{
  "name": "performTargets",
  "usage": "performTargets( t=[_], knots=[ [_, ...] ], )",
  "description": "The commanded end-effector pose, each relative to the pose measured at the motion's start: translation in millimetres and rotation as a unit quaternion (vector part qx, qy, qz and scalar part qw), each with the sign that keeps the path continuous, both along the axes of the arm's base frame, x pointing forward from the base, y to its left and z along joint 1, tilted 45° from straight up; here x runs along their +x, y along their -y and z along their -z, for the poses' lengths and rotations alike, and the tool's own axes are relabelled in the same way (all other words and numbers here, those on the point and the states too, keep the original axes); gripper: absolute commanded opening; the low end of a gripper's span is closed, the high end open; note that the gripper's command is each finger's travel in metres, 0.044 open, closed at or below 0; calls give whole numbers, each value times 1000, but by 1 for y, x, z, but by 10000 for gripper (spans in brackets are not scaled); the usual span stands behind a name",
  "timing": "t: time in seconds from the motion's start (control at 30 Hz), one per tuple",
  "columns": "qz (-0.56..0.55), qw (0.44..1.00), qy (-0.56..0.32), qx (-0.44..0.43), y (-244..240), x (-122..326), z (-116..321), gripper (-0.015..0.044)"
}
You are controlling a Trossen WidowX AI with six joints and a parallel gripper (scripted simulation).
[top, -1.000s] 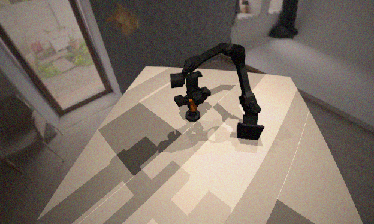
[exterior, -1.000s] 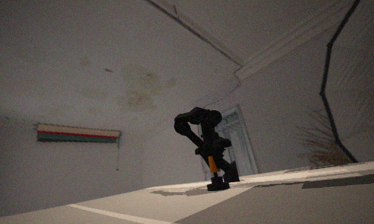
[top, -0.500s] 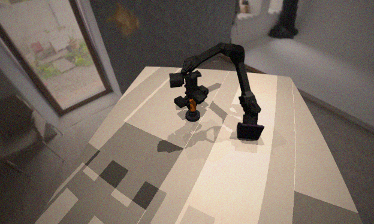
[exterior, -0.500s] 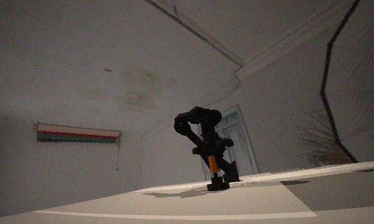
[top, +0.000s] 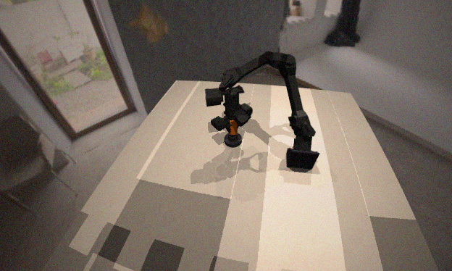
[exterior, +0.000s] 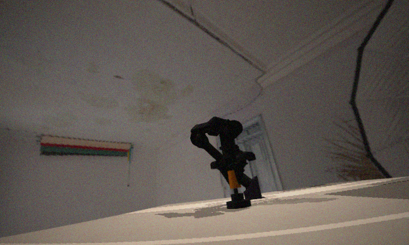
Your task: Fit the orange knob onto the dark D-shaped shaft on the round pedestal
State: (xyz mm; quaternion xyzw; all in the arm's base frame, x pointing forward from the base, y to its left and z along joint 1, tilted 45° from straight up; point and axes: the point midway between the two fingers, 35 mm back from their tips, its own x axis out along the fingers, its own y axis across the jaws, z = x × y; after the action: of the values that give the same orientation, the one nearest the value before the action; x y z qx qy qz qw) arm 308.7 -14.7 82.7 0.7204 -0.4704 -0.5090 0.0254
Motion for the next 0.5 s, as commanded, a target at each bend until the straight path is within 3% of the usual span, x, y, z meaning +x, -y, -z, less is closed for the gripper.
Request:
performTargets(
  t=[0.0,0.47],
  knots=[
    [-2,1000,2,1,1,-1,1,0],
    [-2,1000,2,1,-1,1,-3,0]
  ],
)
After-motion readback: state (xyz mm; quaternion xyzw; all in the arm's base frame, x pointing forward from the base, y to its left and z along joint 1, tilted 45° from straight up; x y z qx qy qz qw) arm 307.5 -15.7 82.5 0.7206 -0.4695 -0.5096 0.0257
